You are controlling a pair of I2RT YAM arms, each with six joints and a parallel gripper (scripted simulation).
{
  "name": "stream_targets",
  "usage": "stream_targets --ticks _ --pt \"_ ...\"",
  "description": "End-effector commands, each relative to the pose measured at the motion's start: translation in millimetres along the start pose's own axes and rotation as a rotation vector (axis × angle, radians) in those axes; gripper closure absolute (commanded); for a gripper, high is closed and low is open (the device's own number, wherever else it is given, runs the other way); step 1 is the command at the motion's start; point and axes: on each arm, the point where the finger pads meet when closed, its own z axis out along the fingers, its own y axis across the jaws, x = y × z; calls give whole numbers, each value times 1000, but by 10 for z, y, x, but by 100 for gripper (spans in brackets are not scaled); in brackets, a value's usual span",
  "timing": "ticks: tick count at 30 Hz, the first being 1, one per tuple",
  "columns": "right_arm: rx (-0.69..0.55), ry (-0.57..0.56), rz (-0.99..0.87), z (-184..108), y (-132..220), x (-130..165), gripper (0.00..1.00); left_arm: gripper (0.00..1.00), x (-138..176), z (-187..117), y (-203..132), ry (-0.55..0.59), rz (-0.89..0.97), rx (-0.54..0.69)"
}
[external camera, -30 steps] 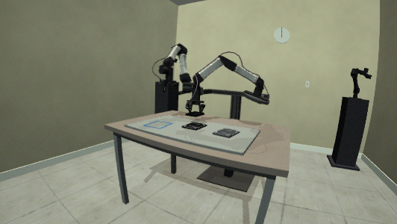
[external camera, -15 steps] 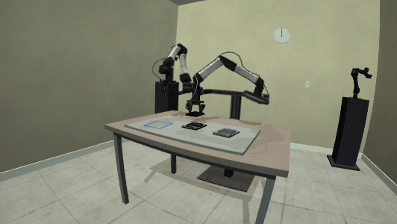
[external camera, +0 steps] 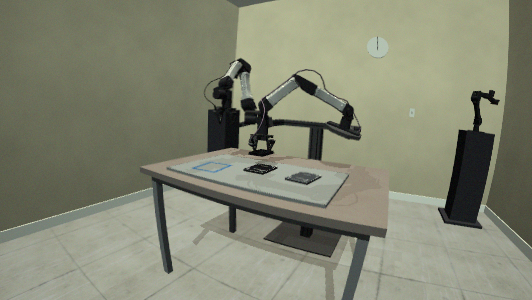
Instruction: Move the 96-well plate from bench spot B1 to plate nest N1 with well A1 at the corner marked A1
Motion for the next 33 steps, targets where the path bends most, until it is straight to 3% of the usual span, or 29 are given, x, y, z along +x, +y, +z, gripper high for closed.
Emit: stream_targets --ticks 1,33 --pt "-11 -40 6 -93 -12 -120 0 100 19 -211 -38 -4 5 19" --pt "-11 -40 6 -93 -12 -120 0 100 -60 -295 -145 -24 -1 48"
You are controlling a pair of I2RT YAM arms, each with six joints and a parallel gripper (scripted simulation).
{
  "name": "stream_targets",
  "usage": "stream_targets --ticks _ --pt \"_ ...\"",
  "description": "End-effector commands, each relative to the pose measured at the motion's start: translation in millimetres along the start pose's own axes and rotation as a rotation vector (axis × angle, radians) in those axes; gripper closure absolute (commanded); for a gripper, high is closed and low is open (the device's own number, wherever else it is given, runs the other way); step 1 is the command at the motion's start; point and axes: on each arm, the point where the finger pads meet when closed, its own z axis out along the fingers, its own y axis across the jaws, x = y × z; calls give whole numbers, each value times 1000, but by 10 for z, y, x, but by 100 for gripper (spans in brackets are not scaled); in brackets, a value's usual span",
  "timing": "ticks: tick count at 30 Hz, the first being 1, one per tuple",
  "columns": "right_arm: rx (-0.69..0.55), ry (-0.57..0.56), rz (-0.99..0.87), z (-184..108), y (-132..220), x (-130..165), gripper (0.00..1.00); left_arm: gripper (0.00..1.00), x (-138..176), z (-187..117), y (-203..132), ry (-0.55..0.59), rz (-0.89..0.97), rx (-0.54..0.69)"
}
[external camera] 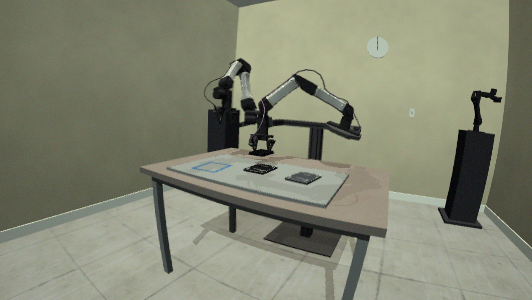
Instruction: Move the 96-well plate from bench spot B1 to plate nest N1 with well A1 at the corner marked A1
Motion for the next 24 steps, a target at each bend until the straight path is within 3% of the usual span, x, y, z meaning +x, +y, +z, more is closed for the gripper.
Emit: stream_targets --ticks 1,6,12,24 --pt "-11 -40 6 -93 -12 -120 0 100 -62 -295 -146 -24 -1 49" --pt "-11 -40 6 -93 -12 -120 0 100 -62 -295 -146 -24 -1 49" --pt "-11 -40 6 -93 -12 -120 0 100 -128 -181 109 -23 120 31" --pt "-11 -40 6 -93 -12 -120 0 100 -163 -161 521 -27 120 25"
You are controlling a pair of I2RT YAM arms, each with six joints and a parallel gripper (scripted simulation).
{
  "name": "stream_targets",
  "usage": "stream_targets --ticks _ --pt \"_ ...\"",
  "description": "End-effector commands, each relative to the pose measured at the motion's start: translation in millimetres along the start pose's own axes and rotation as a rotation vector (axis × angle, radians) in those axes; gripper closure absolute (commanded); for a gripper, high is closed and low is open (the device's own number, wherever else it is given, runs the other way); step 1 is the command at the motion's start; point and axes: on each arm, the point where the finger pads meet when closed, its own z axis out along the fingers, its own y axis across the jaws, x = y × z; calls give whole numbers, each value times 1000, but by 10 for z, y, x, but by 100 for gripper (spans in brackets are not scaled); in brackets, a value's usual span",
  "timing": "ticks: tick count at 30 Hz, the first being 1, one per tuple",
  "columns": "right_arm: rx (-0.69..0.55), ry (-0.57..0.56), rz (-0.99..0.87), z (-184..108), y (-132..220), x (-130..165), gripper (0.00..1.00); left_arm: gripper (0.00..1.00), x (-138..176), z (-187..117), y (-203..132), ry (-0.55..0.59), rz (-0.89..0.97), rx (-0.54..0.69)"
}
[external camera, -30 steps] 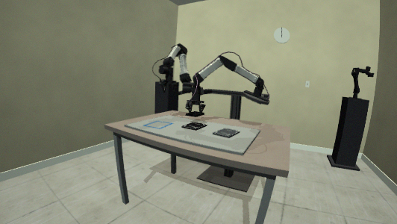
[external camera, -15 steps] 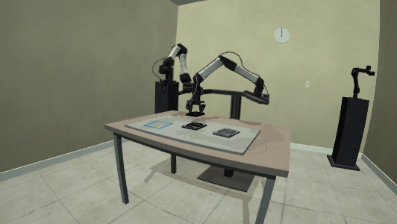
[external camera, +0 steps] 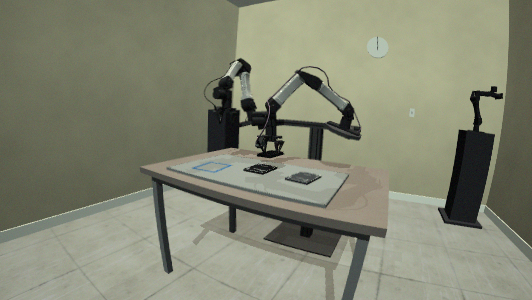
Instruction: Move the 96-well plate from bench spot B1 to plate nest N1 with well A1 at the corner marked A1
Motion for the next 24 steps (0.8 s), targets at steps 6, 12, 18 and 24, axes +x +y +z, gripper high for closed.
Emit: stream_targets --ticks 6,12,18,24 --pt "-11 -40 6 -93 -12 -120 0 100 -176 -161 150 -62 -2 52" --pt "-11 -40 6 -93 -12 -120 0 100 -166 -146 354 -62 -2 50" --pt "-11 -40 6 -93 -12 -120 0 100 -157 -134 522 -61 -2 49" --pt "-11 -40 6 -93 -12 -120 0 100 -151 -122 694 -62 -2 46"
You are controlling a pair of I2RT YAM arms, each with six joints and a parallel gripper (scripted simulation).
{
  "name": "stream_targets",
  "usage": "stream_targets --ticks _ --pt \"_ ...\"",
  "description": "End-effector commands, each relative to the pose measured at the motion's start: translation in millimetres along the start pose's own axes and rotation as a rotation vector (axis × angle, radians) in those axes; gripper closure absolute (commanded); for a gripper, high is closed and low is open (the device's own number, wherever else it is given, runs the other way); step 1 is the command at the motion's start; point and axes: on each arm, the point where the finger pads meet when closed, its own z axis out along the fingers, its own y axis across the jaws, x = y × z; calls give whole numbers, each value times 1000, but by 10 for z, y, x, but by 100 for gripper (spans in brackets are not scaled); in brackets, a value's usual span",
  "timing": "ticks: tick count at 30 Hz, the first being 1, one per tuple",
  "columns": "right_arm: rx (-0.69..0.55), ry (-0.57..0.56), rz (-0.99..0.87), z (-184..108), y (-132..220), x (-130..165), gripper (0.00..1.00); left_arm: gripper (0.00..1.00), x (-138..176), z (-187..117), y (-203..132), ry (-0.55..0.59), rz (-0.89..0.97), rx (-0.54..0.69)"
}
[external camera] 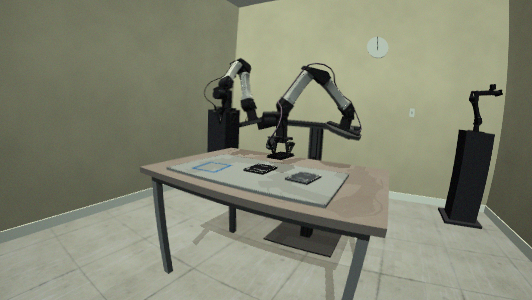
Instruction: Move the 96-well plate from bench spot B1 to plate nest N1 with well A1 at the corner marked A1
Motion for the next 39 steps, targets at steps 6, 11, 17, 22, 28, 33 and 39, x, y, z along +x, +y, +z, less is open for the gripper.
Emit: stream_targets --ticks 6,11,17,22,28,33,39 --pt "-11 -40 6 -93 -12 -120 0 100 -144 -121 269 -51 -9 30" --pt "-11 -40 6 -93 -12 -120 0 100 -136 -114 404 -51 -8 29" --pt "-11 -40 6 -93 -12 -120 0 100 -128 -106 576 -52 -9 26" --pt "-11 -40 6 -93 -12 -120 0 100 -117 -98 743 -51 -8 25" --pt "-11 -40 6 -93 -12 -120 0 100 -108 -91 912 -51 -8 24" --pt "-11 -40 6 -93 -12 -120 0 100 -99 -85 1045 -50 -8 24" --pt "-11 -40 6 -93 -12 -120 0 100 -89 -78 1250 -50 -8 21"
